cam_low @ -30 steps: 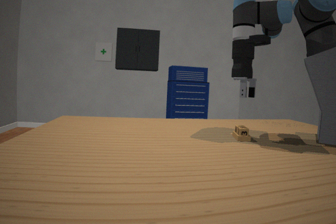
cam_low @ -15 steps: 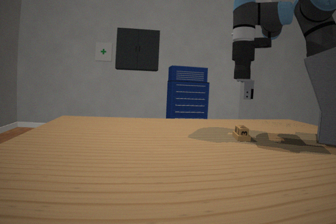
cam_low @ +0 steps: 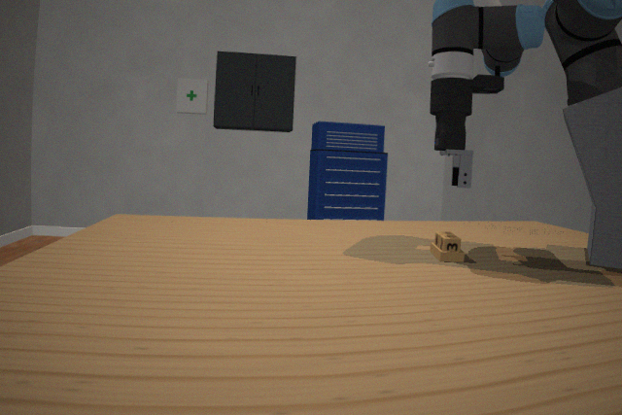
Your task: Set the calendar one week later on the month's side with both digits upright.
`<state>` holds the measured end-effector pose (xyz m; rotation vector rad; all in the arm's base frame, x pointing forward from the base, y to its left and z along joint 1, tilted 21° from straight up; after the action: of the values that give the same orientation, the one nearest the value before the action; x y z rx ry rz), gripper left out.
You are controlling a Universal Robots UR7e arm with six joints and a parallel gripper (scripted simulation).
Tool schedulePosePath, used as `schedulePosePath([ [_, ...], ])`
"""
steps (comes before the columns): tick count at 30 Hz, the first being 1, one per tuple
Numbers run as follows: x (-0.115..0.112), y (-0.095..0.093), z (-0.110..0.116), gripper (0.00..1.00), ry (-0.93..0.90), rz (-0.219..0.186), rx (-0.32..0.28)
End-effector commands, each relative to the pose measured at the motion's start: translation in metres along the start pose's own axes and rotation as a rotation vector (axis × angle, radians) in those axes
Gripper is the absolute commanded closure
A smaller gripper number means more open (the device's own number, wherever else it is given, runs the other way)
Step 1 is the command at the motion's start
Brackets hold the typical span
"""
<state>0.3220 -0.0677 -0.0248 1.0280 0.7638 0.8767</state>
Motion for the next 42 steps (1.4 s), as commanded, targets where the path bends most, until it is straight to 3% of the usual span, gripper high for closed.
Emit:
schedulePosePath([
  [1,-0.001,-0.002,0.002,0.0,0.174,-0.001,-0.004],
  [13,-0.003,-0.007,0.004,0.0,0.479,-0.002,-0.004],
  [16,-0.003,-0.007,0.004,0.0,0.48,-0.002,-0.004],
  [42,-0.001,-0.018,0.014,0.0,1.168,-0.003,-0.003],
])
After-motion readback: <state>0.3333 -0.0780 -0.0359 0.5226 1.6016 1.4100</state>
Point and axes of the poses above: the point where the finger pads meet when closed, its own y axis back along the fingers, its own x axis across the jaws, z = x × y, the point moved 5 cm from there along y, back along the fingers, and after that the axes turned 7 degrees about -y, right-handed, at the moved point
